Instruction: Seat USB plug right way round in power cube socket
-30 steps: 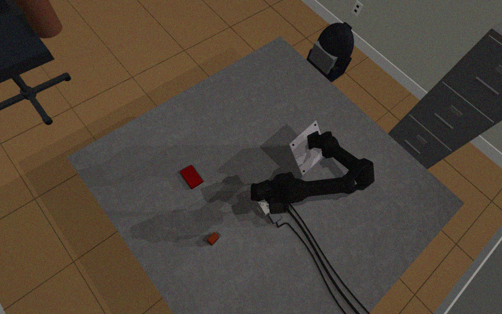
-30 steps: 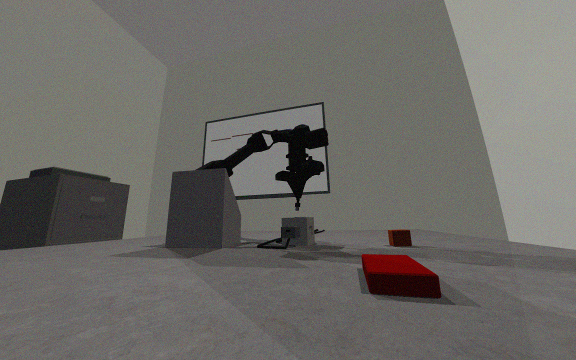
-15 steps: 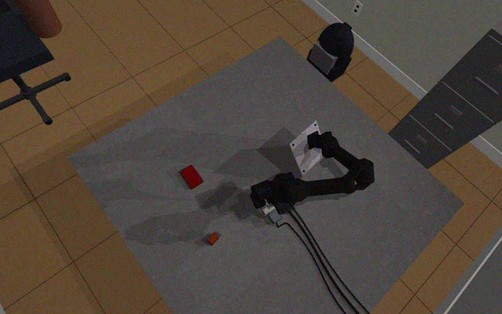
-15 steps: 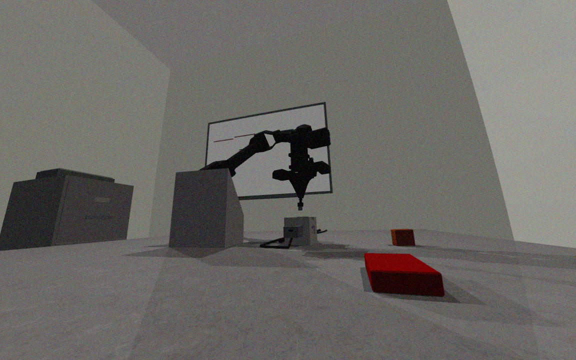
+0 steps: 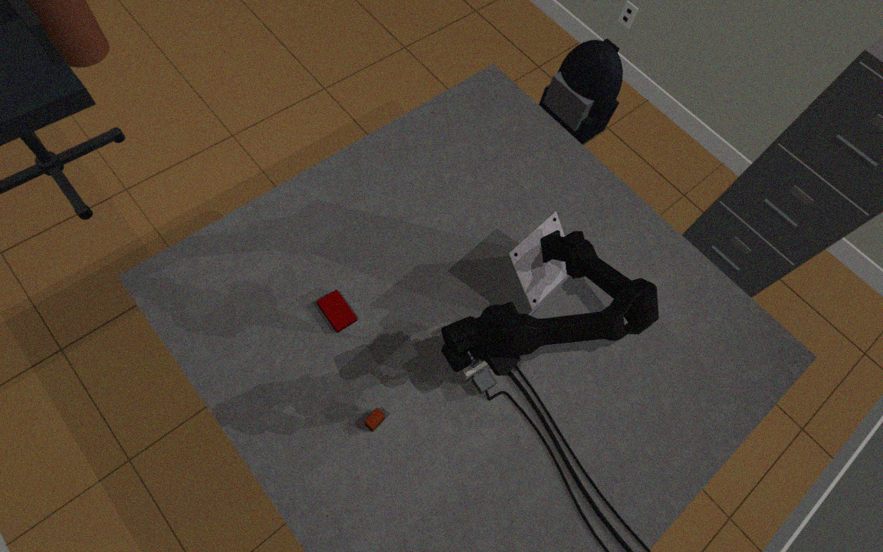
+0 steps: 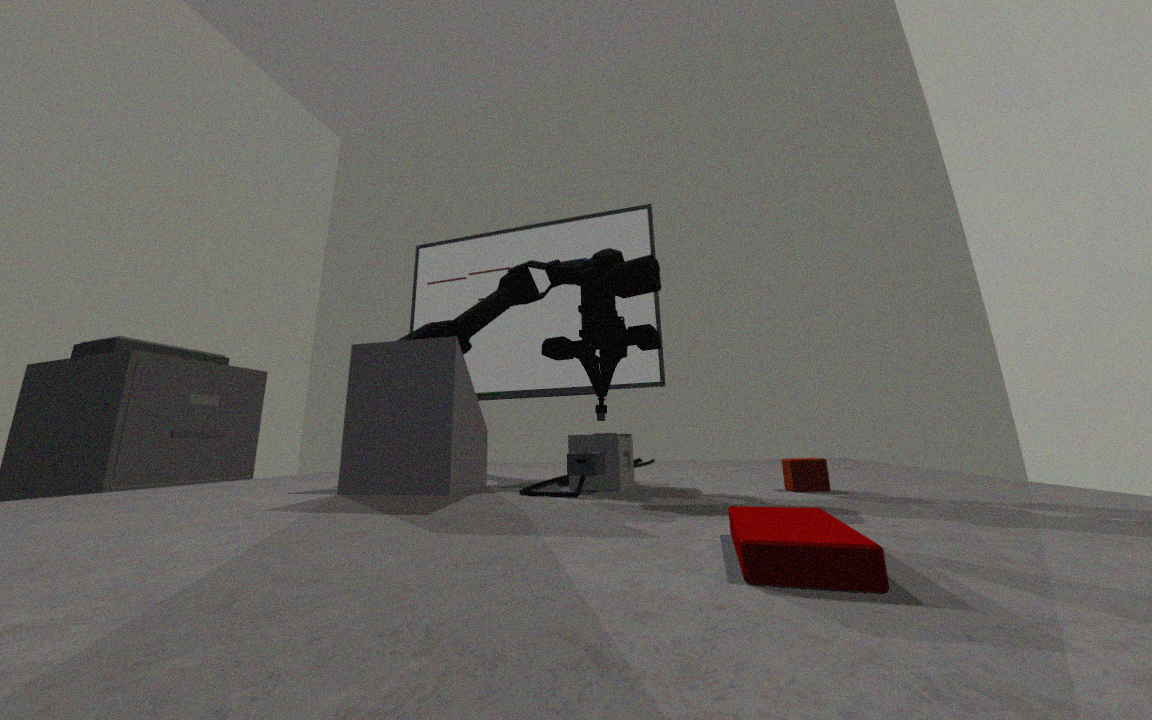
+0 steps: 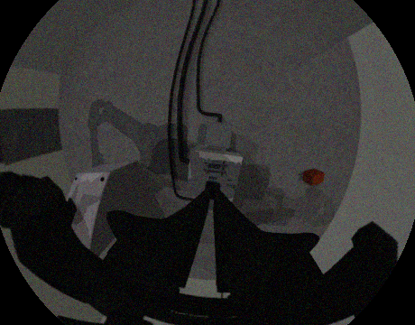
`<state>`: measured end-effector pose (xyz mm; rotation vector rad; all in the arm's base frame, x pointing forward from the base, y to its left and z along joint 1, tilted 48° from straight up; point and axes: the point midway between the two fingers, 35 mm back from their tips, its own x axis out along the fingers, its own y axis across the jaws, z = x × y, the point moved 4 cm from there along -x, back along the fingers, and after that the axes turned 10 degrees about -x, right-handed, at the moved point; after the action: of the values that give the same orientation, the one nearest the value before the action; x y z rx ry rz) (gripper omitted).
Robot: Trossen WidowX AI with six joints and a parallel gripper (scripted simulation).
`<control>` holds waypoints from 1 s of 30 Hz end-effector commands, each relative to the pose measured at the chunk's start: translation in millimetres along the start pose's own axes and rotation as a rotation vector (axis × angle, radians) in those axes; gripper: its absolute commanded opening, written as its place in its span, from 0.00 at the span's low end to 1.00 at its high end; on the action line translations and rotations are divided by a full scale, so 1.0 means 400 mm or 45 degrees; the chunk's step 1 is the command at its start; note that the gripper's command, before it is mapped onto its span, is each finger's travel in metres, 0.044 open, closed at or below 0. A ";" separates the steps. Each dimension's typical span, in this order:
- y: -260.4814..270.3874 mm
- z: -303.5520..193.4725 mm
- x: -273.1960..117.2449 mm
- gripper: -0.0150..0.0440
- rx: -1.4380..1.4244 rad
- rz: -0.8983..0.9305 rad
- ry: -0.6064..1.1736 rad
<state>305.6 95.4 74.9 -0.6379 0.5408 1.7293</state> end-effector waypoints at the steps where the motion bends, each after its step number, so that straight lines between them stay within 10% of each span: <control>1: 0.000 0.000 0.000 0.25 -0.008 0.000 0.001; 30: -0.001 0.002 0.008 0.25 -0.003 -0.005 -0.030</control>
<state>305.1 97.5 73.8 -0.6259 0.5263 1.7320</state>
